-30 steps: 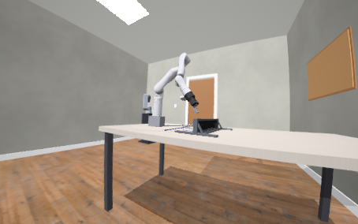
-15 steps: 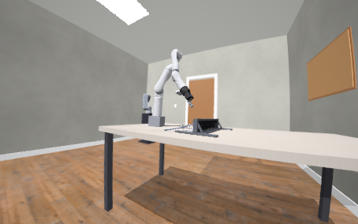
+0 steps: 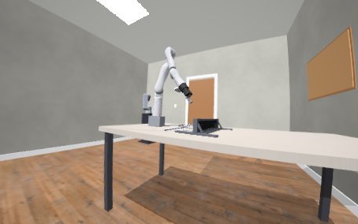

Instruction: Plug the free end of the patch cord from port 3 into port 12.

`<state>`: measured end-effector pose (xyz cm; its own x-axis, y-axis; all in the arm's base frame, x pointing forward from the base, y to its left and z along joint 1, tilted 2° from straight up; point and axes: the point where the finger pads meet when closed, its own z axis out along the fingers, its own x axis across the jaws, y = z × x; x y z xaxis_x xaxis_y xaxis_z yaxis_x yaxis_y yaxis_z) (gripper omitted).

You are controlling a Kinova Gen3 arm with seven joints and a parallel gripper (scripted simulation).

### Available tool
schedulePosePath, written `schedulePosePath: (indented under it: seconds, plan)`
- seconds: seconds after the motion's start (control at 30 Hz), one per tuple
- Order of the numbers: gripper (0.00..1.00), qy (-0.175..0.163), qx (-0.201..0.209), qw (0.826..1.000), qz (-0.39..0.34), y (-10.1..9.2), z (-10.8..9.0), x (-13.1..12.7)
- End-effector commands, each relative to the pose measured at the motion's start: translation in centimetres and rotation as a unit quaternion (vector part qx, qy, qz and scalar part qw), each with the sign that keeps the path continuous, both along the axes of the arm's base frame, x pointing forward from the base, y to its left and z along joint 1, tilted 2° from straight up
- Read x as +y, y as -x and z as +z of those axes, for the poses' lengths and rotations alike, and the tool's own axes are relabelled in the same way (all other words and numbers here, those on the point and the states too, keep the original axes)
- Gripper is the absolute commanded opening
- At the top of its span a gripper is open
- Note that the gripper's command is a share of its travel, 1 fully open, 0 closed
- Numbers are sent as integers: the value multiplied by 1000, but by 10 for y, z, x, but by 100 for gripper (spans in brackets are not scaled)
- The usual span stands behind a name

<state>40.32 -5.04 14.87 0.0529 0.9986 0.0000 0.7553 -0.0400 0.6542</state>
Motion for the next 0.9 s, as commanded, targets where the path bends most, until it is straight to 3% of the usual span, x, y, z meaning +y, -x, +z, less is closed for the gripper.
schedulePosePath:
  seconds: [0.0, 0.87]
  plan:
    - [0, -4, -6, 1000, 3, -2, 4, 4]
    - [0, -4, -6, 1000, 3, -1, 4, -7]
